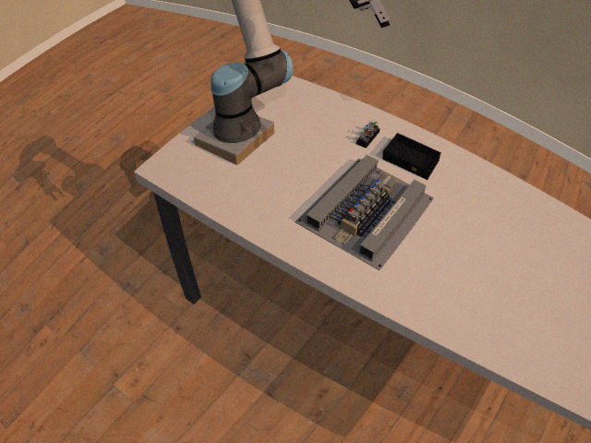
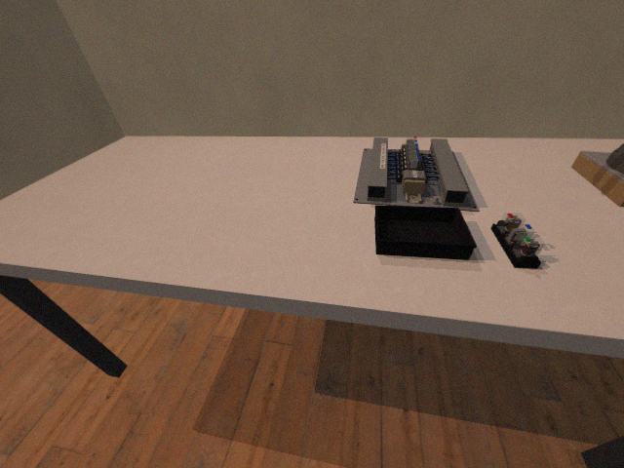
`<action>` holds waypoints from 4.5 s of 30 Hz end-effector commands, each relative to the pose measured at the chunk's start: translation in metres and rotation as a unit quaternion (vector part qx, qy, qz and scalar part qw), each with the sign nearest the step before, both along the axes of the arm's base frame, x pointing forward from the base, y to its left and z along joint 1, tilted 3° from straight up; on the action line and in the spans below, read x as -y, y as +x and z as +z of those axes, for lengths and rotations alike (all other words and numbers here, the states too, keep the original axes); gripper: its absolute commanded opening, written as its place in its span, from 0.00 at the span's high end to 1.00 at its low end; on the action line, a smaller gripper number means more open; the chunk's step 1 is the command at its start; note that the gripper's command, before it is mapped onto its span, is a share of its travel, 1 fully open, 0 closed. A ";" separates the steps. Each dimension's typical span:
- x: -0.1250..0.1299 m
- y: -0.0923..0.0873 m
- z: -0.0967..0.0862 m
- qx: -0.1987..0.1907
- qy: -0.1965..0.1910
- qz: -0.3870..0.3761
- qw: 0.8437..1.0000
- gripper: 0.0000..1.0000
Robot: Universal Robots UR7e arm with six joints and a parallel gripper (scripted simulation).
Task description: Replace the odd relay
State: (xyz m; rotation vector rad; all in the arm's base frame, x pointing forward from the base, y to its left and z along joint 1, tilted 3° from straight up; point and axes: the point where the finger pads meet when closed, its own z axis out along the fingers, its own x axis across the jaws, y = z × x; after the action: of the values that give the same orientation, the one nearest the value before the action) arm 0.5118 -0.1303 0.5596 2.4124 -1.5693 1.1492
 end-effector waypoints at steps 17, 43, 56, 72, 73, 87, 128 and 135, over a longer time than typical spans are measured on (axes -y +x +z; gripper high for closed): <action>0.001 0.001 0.000 -0.100 0.019 0.104 0.989 0.00; 0.001 0.001 0.000 -0.185 0.032 0.195 0.963 0.00; 0.001 0.001 0.000 -0.245 0.042 0.258 0.934 0.00; 0.001 0.001 0.000 -0.313 0.054 0.330 0.889 0.00; 0.001 0.001 0.000 -0.313 0.054 0.330 0.889 0.00; 0.001 0.001 0.000 -0.378 0.065 0.398 0.833 0.00; 0.001 -0.004 -0.070 -0.395 0.070 0.413 0.818 0.00; 0.002 -0.006 -0.117 -0.392 0.068 0.413 0.819 0.00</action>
State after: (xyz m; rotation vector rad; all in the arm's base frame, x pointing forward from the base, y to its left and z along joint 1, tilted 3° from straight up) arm 0.5062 -0.1316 0.4616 3.1049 -0.3436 -0.1155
